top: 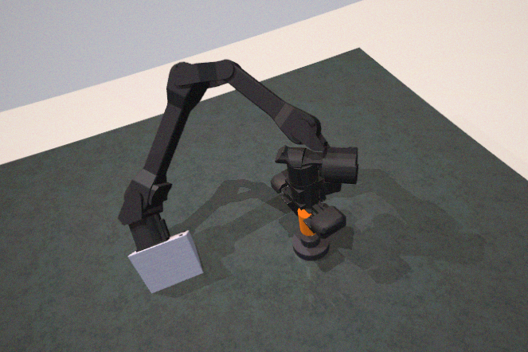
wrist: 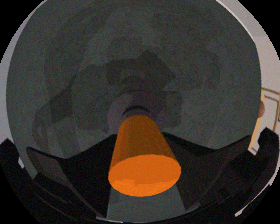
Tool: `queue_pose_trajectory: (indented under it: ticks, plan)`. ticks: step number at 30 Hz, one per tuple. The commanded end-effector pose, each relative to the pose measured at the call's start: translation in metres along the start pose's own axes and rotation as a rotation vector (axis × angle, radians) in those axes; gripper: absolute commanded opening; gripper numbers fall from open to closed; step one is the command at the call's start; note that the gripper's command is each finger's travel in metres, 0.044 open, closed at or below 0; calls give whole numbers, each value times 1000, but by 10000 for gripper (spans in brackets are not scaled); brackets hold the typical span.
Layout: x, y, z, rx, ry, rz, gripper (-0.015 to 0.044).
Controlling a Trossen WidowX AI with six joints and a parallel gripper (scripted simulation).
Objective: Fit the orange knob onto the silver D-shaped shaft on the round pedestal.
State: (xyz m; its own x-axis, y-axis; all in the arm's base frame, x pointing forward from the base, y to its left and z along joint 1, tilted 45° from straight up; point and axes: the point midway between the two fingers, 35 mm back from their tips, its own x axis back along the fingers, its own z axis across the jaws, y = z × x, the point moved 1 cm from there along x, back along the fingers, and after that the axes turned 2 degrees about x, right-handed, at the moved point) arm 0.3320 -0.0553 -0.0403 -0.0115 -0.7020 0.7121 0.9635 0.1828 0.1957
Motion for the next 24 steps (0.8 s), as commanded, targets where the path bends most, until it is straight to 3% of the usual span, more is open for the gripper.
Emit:
queue_pose_trajectory:
  ticks: [1,24]
  plan:
    - [0,0,-1,119,-3,0,0]
    - [-1,-1,0,129,-3,0,0]
